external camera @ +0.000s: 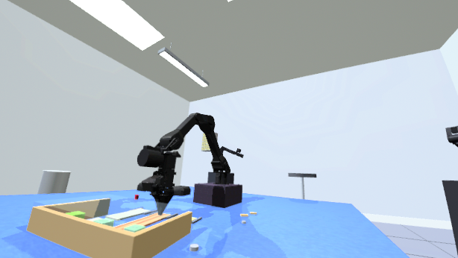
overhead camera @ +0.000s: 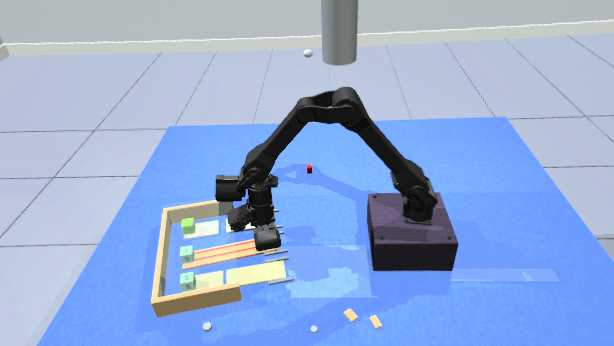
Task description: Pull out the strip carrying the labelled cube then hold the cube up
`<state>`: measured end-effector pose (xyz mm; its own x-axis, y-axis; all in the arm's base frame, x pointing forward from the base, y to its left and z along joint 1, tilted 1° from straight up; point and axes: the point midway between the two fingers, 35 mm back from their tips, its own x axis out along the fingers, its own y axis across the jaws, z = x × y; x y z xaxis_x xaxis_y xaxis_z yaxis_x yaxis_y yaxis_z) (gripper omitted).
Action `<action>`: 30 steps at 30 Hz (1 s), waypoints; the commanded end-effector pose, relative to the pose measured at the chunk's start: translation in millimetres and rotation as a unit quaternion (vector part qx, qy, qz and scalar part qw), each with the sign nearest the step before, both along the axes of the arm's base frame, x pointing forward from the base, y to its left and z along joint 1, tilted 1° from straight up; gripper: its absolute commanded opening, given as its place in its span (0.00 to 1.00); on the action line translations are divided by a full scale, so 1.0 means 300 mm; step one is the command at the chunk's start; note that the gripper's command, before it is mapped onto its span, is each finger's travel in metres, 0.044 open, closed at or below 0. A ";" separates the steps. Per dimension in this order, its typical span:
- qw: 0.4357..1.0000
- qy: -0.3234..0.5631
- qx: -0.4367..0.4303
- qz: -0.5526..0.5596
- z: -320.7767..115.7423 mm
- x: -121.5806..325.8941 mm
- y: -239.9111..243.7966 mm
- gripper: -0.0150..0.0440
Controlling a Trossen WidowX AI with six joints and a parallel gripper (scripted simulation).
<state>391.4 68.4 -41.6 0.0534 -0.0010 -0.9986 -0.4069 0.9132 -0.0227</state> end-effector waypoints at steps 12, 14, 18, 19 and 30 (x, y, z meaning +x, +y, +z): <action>1.000 0.007 -0.002 0.000 -0.014 -0.080 -0.033 0.25; 1.000 0.007 -0.002 0.000 -0.015 -0.089 -0.037 0.25; 1.000 0.008 -0.002 0.000 -0.017 -0.109 -0.045 0.25; 1.000 0.008 -0.002 0.000 -0.017 -0.114 -0.047 0.25; 1.000 0.008 -0.002 0.000 -0.022 -0.167 -0.069 0.25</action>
<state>350.8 50.8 -44.4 0.0556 -0.0022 -0.9984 -0.4053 0.9138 -0.0246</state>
